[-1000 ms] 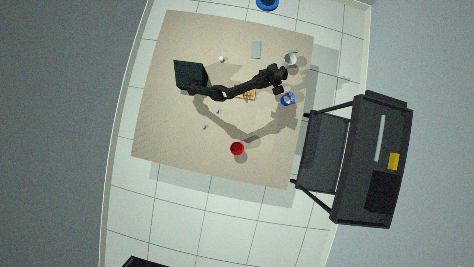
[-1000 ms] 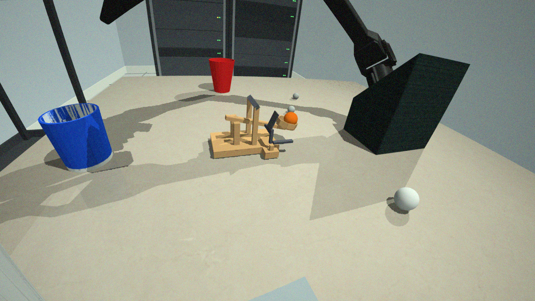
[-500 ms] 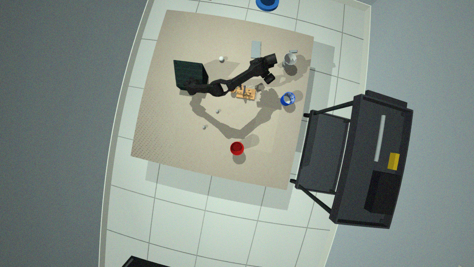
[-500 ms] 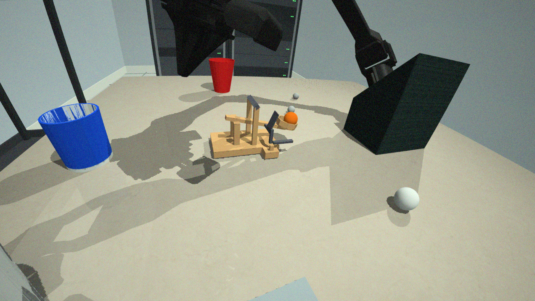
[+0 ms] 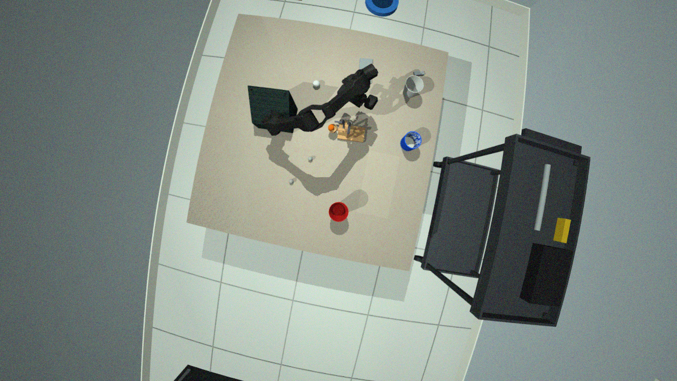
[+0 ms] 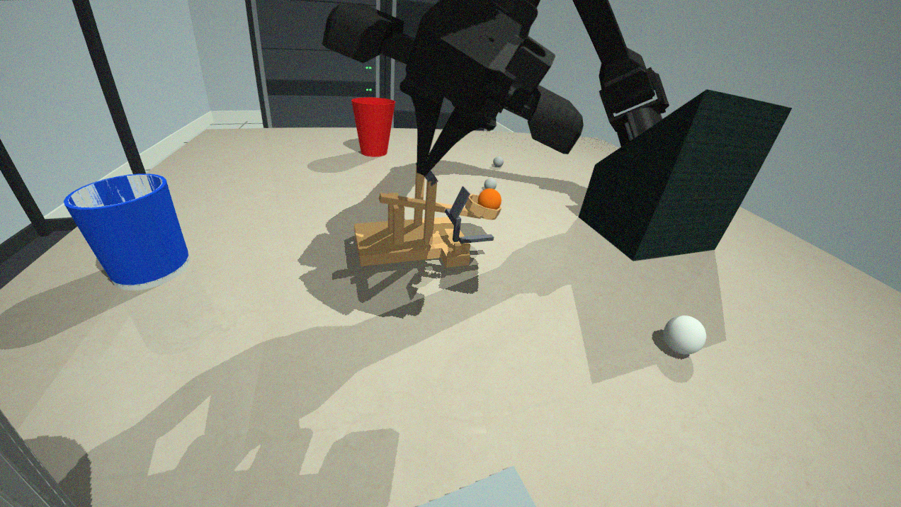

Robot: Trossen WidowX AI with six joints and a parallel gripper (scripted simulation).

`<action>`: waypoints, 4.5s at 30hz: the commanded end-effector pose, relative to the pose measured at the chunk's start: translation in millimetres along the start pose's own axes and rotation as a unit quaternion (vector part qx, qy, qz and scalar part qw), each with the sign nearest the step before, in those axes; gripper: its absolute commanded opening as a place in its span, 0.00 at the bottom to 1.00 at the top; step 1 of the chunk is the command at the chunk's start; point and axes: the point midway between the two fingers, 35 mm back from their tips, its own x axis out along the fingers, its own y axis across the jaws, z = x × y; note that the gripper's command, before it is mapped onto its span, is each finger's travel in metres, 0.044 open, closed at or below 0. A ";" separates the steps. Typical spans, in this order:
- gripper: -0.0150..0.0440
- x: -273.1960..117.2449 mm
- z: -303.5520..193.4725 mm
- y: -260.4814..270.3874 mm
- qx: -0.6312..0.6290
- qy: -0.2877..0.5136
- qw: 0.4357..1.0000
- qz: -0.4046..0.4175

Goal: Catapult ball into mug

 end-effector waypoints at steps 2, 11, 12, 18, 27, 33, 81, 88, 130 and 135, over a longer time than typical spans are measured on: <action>0.25 3.7 -12.3 25.8 -0.080 0.042 0.996 -0.006; 0.25 4.5 -37.4 60.8 -0.214 0.112 0.970 -0.023; 0.25 4.4 -40.3 64.1 -0.229 0.120 0.966 -0.025; 0.25 2.8 -58.2 80.7 -0.316 0.164 0.934 -0.039; 0.25 -1.8 -83.4 97.7 -0.438 0.225 0.868 -0.061; 0.25 -2.2 -85.2 98.7 -0.446 0.230 0.863 -0.062; 0.25 68.9 -76.4 117.0 -0.451 0.231 0.860 -0.062; 0.25 79.8 -76.4 120.9 -0.451 0.233 0.859 -0.062; 0.70 -1.6 -21.3 96.5 -0.413 0.165 0.894 -0.057; 0.92 -1.2 -11.7 83.4 -0.347 0.131 0.927 -0.047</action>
